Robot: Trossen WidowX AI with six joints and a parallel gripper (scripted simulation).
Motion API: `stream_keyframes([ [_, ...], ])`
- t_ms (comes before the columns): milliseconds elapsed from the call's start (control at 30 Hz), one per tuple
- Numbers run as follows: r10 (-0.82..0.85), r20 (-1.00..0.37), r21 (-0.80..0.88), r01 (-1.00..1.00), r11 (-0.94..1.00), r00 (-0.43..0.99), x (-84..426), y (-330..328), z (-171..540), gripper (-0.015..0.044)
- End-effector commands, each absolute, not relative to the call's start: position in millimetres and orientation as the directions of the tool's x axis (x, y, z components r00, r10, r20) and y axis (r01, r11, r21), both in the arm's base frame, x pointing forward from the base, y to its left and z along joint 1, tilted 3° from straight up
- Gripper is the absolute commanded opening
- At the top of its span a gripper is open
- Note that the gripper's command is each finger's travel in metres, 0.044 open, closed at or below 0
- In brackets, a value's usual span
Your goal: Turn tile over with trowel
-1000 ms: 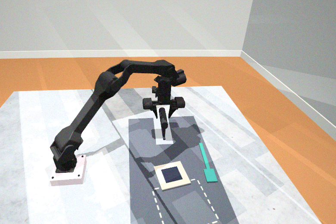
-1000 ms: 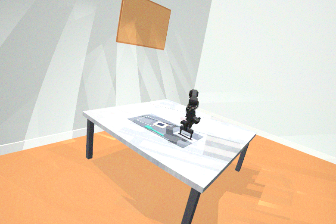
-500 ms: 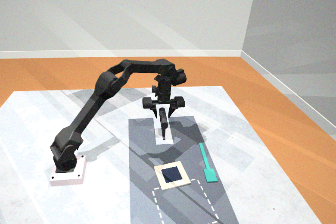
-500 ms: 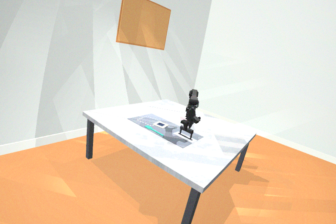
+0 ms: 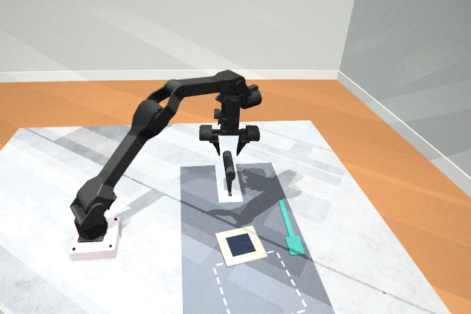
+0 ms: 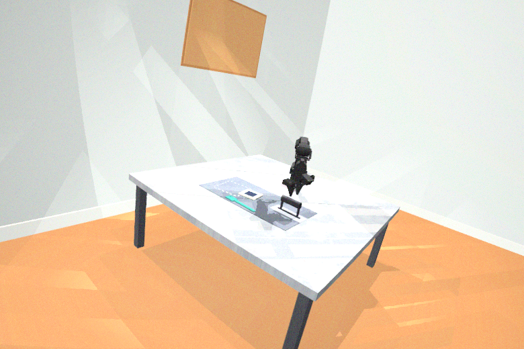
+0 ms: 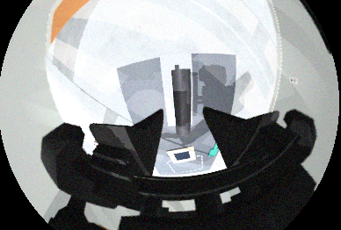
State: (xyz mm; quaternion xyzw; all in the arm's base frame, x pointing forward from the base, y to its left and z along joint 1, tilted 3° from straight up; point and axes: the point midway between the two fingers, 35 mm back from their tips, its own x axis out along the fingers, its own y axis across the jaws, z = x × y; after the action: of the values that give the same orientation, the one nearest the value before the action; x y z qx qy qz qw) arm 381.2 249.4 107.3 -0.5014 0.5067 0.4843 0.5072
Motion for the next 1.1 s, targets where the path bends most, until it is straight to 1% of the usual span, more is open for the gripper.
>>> stream_keyframes([
  [0, -0.016, -1.000, -0.018, -0.988, 0.152, 0.015, 380.8, 249.0, 108.1, 0.0270],
  [233, -0.016, -1.000, -0.020, -0.922, 0.386, 0.015, 381.0, 248.5, 108.1, 0.0270],
  [500, -0.016, -1.000, -0.022, -0.780, 0.625, 0.015, 381.3, 248.0, 108.1, 0.0270],
  [800, -0.016, -1.000, -0.022, -0.549, 0.835, 0.016, 381.6, 247.4, 108.1, 0.0270],
  [1067, -0.016, -1.000, -0.020, -0.298, 0.954, 0.016, 381.8, 246.9, 108.1, 0.0270],
])
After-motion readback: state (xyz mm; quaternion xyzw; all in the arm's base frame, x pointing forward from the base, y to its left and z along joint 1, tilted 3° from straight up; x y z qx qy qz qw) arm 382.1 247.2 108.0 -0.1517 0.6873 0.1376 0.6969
